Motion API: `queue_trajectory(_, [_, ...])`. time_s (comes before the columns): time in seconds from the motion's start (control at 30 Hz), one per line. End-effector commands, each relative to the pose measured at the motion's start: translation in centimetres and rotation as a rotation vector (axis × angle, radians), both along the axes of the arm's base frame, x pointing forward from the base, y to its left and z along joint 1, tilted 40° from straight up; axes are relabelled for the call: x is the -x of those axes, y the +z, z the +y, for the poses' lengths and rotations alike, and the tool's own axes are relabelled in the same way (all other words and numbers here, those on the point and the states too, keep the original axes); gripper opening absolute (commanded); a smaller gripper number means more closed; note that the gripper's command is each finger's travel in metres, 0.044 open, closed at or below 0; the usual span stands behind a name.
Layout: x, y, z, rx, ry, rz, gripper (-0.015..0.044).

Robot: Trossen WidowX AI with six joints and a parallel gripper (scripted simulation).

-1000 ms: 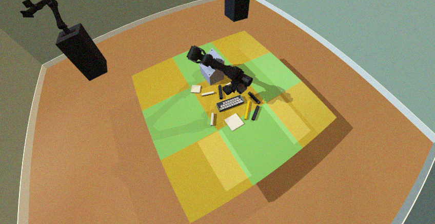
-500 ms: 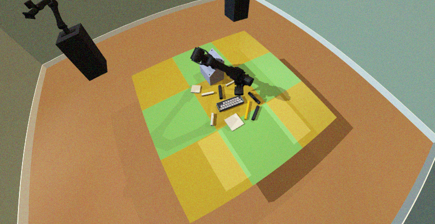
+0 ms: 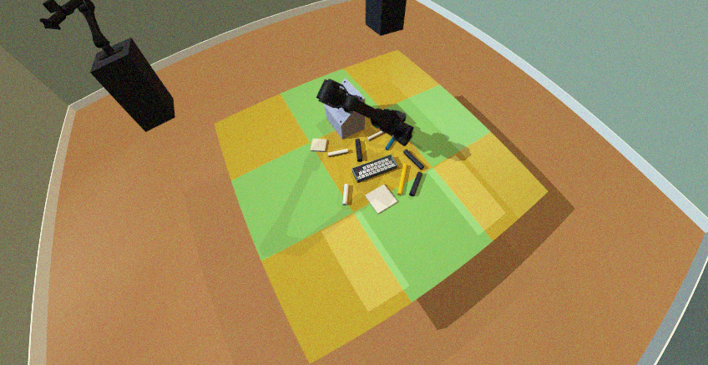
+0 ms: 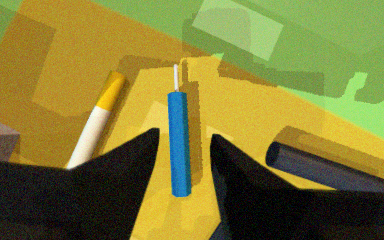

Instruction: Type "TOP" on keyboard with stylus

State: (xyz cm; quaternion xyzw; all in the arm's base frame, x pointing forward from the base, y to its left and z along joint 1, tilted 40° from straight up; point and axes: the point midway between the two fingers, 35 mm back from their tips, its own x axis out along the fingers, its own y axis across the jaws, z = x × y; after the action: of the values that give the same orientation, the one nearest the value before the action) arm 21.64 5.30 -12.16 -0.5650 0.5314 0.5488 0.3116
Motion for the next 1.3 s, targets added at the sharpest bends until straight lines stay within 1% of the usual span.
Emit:
queue_trajectory(0.0, [1.1,-0.8,0.3,-0.062,0.138,0.072,0.015])
queue_trajectory(1.27, [1.0,-2.3,-1.3,-0.061,0.138,0.072,0.015])
